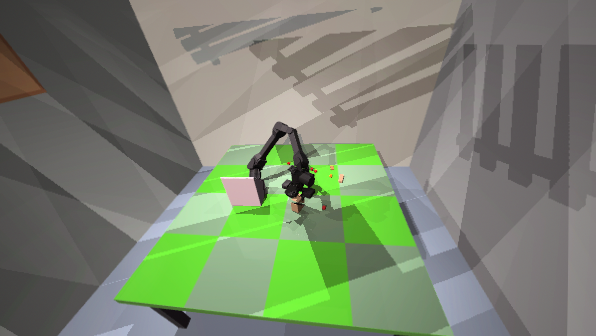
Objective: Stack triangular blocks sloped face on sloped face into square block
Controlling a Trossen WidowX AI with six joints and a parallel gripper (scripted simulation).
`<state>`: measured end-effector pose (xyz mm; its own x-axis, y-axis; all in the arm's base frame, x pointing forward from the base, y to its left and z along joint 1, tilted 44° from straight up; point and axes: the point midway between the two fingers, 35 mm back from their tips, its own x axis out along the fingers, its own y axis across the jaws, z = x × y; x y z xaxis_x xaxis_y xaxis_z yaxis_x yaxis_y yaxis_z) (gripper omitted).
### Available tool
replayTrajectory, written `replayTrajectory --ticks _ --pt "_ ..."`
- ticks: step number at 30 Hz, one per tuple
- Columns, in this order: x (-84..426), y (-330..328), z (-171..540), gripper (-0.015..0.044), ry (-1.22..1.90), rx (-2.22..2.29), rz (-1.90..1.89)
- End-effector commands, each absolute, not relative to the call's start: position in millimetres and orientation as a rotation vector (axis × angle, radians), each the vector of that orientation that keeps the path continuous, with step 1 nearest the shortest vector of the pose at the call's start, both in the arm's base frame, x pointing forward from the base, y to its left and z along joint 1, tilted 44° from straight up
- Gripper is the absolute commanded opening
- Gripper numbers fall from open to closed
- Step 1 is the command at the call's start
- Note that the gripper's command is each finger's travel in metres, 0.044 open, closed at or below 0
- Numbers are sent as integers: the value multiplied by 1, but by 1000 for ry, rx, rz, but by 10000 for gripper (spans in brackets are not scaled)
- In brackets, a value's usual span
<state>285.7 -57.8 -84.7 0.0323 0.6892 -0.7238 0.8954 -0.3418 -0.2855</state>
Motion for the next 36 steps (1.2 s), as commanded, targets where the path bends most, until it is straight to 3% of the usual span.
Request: replayTrajectory --ticks 1,36 --pt "285 -56 -87 0 1632 2067 -1205" --pt "284 -51 -99 0 1634 2071 -1207"
